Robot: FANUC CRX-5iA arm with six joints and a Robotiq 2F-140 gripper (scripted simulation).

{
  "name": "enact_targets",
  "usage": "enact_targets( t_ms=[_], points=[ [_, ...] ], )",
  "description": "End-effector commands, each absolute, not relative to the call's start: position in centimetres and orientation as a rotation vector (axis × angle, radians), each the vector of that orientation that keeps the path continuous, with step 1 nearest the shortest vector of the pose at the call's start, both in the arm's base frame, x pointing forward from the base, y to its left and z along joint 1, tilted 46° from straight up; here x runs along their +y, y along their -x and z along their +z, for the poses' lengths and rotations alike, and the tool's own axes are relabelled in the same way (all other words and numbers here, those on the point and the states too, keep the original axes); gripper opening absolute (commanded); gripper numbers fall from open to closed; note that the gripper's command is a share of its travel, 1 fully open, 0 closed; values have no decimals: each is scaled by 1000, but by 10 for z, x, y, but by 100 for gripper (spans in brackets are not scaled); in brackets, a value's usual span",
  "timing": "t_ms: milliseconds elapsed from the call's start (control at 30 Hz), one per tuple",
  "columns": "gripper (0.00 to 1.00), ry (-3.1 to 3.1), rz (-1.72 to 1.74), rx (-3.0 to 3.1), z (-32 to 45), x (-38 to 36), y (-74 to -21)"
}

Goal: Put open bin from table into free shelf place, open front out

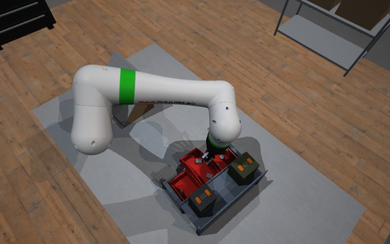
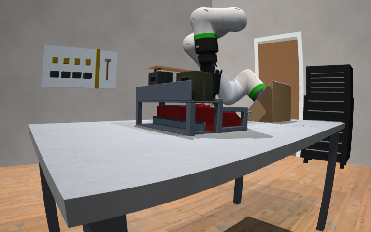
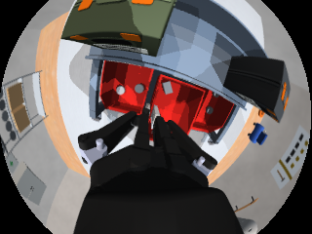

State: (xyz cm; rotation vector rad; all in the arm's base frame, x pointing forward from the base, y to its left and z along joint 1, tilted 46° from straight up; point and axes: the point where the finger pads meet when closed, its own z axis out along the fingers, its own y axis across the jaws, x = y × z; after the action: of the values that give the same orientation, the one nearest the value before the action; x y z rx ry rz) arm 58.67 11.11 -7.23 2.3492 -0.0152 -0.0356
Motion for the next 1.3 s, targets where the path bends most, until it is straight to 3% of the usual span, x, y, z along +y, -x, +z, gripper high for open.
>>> enact_targets(
  t_ms=[0,1267],
  points=[
    [6,-2349,-35,-15,-72,111,-587],
    [6,-2349,-35,-15,-66,118,-586]
  ],
)
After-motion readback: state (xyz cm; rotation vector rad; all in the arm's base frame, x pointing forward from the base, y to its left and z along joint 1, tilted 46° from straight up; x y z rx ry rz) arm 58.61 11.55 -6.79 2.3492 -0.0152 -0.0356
